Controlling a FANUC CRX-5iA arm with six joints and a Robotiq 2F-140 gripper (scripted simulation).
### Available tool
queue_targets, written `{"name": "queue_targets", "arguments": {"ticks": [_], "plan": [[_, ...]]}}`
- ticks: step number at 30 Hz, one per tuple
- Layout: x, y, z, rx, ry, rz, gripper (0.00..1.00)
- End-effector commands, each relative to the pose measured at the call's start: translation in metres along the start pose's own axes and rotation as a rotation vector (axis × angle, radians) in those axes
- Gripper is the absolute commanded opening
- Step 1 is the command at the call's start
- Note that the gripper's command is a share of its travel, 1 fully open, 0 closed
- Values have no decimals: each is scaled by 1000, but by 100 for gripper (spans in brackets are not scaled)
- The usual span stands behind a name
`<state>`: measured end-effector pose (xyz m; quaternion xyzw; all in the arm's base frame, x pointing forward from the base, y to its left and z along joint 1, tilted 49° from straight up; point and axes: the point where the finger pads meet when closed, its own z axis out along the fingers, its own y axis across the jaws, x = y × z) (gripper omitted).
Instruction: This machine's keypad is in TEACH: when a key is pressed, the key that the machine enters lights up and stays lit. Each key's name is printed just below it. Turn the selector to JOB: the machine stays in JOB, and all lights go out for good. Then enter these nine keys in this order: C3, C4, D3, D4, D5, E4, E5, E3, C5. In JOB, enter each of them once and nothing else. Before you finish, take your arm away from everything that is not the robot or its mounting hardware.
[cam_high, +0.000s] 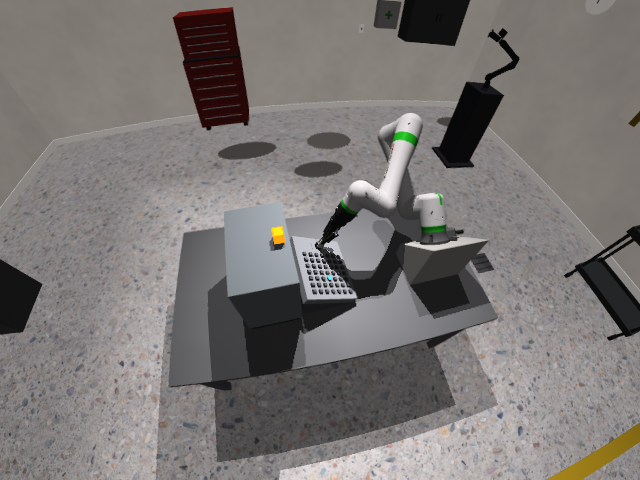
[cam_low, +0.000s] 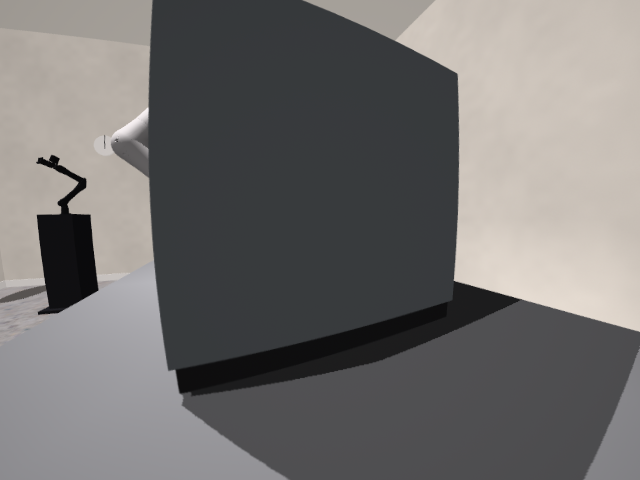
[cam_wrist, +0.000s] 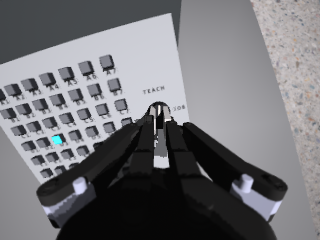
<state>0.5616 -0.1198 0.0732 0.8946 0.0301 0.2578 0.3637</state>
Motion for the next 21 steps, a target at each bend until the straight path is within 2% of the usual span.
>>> {"name": "queue_targets", "arguments": {"ticks": [1,9,11,21], "plan": [[0,0,0,0,0,83,0],[0,0,0,0,0,316,0],[0,0,0,0,0,316,0],[0,0,0,0,0,650,0]]}}
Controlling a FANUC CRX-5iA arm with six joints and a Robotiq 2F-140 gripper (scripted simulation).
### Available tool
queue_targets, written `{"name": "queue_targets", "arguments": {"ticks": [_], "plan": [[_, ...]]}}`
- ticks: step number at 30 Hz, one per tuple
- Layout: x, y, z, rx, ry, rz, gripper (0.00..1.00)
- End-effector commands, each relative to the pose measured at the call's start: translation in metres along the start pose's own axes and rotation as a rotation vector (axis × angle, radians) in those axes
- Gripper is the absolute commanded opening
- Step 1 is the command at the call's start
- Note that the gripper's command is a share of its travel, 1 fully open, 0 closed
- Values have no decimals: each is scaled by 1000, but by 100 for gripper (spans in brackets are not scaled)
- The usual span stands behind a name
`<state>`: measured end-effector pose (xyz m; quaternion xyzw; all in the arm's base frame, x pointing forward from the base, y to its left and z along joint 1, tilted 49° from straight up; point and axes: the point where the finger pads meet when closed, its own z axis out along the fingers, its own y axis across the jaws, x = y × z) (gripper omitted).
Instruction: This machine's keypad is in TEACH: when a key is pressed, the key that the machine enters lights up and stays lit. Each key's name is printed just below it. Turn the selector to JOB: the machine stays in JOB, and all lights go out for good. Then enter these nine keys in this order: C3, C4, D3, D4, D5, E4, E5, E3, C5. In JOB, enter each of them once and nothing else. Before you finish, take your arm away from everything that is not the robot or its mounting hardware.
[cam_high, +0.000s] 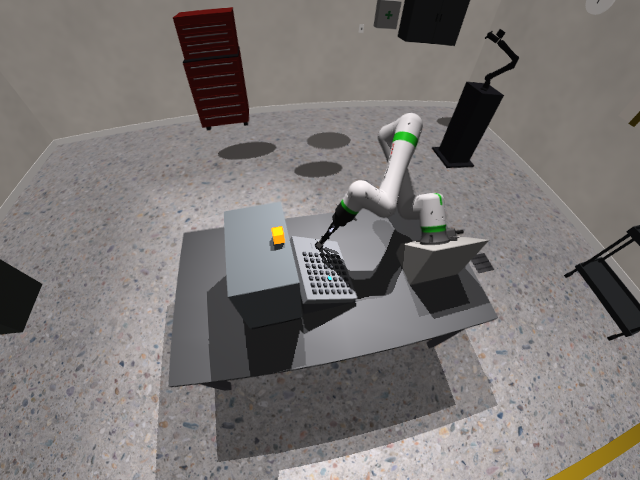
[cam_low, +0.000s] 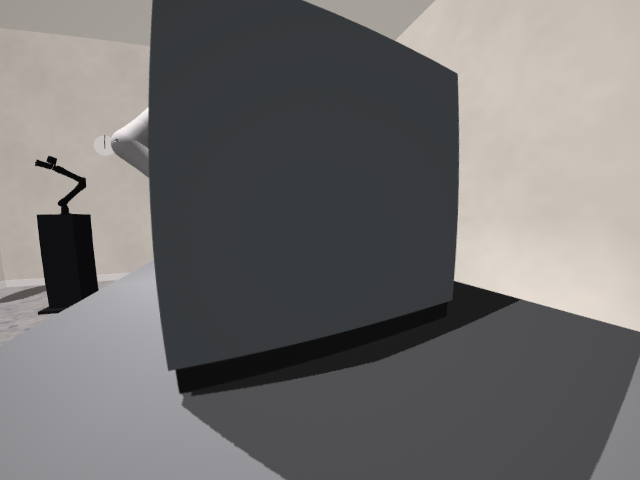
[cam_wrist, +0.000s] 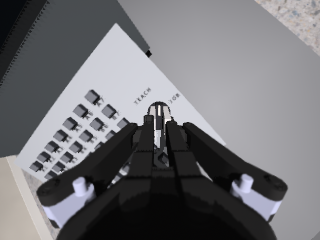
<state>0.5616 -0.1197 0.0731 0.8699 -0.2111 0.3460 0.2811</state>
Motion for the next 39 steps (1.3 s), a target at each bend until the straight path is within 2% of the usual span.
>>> {"name": "queue_targets", "arguments": {"ticks": [1,22,39], "plan": [[0,0,0,0,0,140,0],[0,0,0,0,0,676,0],[0,0,0,0,0,844,0]]}}
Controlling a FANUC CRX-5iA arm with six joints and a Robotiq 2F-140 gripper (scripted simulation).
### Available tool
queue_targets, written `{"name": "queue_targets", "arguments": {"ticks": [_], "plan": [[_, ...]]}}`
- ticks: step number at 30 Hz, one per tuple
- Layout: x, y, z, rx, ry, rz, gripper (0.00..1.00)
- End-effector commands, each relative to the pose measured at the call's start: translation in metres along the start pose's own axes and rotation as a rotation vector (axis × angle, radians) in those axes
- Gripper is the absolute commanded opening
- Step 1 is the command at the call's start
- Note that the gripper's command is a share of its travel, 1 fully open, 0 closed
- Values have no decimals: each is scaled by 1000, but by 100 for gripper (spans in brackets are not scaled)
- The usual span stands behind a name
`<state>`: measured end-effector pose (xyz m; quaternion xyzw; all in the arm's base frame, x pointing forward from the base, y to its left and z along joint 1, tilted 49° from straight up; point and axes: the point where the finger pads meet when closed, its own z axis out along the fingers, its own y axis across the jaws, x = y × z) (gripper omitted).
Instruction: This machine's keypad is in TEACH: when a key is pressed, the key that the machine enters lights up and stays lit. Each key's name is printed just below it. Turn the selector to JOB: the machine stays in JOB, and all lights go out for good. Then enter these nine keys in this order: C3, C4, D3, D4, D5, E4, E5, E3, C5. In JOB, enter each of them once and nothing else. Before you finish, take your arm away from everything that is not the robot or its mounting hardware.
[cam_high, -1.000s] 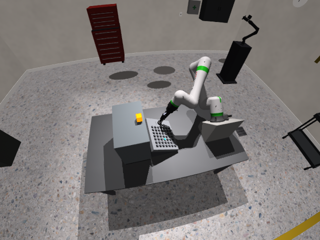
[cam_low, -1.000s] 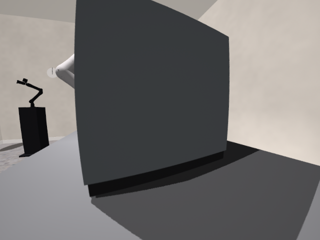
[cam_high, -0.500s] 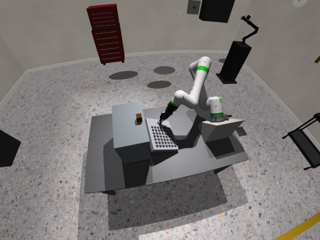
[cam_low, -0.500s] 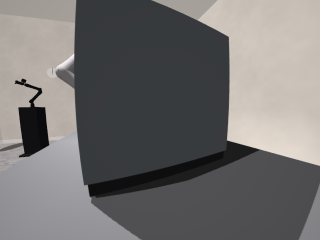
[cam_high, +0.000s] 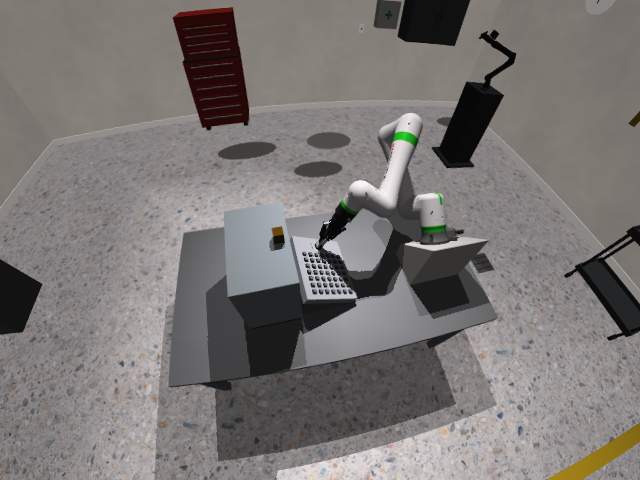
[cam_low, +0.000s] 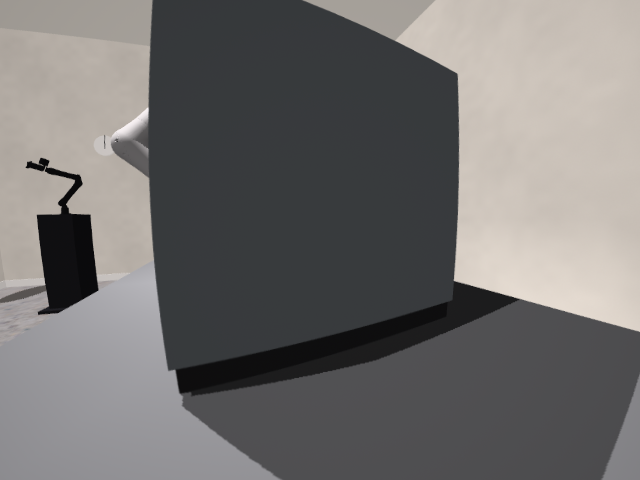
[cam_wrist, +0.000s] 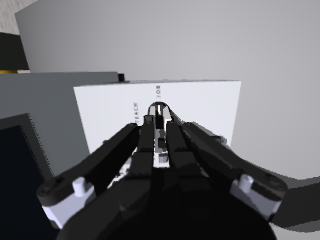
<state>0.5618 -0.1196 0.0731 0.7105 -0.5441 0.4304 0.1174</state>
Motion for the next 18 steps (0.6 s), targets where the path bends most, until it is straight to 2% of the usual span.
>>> {"name": "queue_targets", "arguments": {"ticks": [1,18], "plan": [[0,0,0,-1,0,13,0],[0,0,0,-1,0,23,0]]}}
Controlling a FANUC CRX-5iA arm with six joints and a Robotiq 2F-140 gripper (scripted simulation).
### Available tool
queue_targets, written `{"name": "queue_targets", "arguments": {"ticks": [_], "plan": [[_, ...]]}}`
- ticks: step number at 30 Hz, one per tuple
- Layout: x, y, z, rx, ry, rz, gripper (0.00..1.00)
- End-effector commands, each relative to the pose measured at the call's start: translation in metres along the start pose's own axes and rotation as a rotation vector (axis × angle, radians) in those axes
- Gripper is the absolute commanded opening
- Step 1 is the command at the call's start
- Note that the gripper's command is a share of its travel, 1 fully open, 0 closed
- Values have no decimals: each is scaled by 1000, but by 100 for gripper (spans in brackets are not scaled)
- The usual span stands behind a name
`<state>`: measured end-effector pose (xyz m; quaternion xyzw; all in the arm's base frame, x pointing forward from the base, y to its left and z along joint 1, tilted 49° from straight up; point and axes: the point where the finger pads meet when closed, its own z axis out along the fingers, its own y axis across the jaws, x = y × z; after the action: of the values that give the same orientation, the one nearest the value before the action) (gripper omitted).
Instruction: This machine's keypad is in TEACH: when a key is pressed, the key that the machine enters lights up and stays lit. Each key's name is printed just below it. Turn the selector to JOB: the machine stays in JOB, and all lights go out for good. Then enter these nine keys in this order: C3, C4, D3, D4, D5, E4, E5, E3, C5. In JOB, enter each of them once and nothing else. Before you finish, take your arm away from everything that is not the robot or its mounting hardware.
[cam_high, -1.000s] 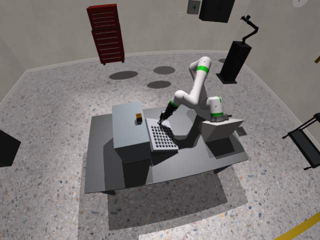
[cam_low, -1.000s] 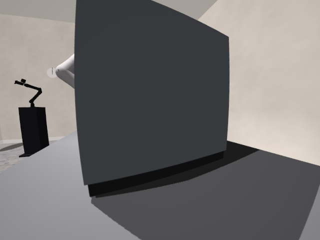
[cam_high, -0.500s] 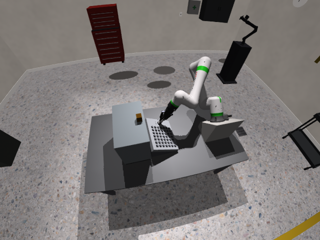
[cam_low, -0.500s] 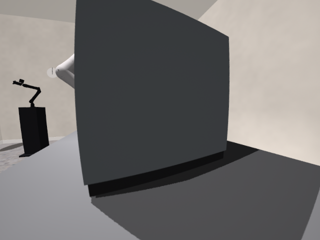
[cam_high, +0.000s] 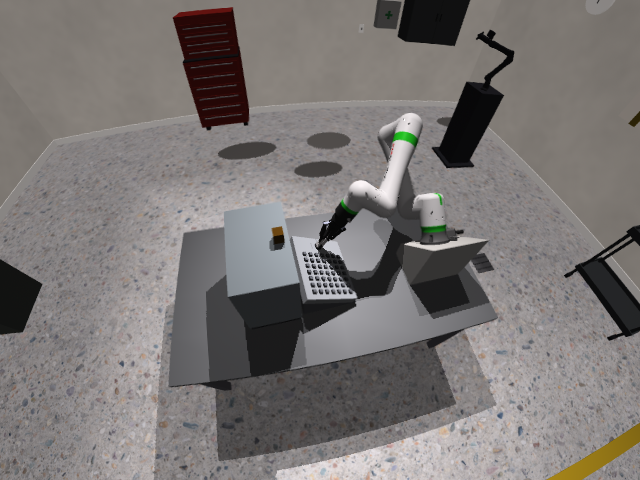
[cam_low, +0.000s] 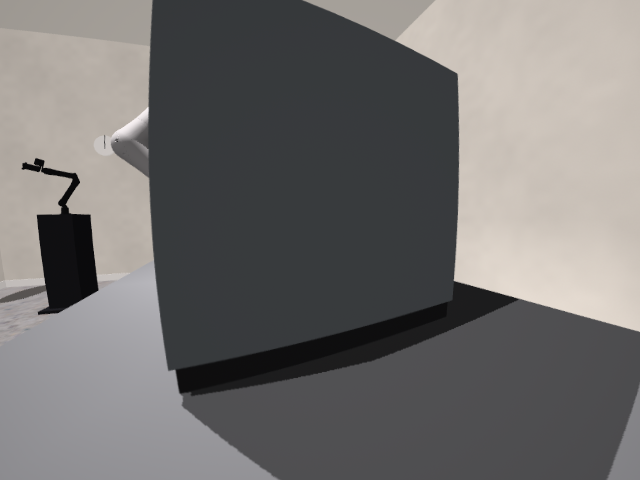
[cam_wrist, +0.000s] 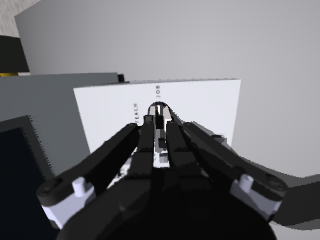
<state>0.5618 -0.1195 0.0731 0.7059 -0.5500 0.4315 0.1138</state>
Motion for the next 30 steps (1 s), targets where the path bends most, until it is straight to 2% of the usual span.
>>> {"name": "queue_targets", "arguments": {"ticks": [1,26,27,30], "plan": [[0,0,0,-1,-1,6,0],[0,0,0,-1,-1,6,0],[0,0,0,-1,-1,6,33],[0,0,0,-1,-1,6,33]]}}
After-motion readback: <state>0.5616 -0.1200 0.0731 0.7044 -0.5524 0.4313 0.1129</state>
